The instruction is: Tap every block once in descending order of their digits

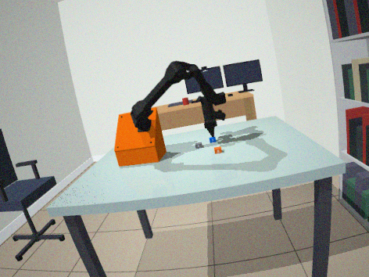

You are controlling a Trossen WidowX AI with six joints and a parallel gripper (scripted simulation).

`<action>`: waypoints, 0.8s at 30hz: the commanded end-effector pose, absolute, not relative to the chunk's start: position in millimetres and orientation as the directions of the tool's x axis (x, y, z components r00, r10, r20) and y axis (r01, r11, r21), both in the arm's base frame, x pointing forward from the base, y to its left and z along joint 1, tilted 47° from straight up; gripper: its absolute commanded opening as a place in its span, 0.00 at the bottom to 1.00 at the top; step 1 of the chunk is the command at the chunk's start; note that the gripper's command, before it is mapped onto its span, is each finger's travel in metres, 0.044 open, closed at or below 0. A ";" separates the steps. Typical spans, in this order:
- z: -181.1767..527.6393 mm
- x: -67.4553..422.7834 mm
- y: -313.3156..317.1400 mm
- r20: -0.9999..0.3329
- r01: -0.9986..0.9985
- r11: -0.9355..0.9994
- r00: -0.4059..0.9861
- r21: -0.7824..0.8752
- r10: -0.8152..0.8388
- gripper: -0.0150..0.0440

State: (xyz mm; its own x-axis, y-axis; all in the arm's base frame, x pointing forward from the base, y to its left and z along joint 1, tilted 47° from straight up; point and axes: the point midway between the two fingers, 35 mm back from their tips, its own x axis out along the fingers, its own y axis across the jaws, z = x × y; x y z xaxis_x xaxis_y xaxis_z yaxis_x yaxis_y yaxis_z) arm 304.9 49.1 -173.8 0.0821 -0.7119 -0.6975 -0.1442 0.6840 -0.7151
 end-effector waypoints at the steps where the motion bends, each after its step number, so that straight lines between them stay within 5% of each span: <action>1: -180.6 301.9 42.2 -0.692 -0.154 0.677 0.075 -0.720 -0.718 0.29; 18: -158.0 299.9 66.6 -0.693 -0.154 0.679 0.075 -0.718 -0.717 0.29; 24: -104.0 293.7 123.1 -0.696 -0.155 0.681 0.075 -0.716 -0.714 0.29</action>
State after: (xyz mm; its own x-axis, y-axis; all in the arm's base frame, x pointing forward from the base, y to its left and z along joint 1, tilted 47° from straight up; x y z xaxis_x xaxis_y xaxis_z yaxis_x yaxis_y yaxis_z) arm 293.5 93.9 -132.6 0.0557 -0.7260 -0.6854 -0.1683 0.6698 -0.7232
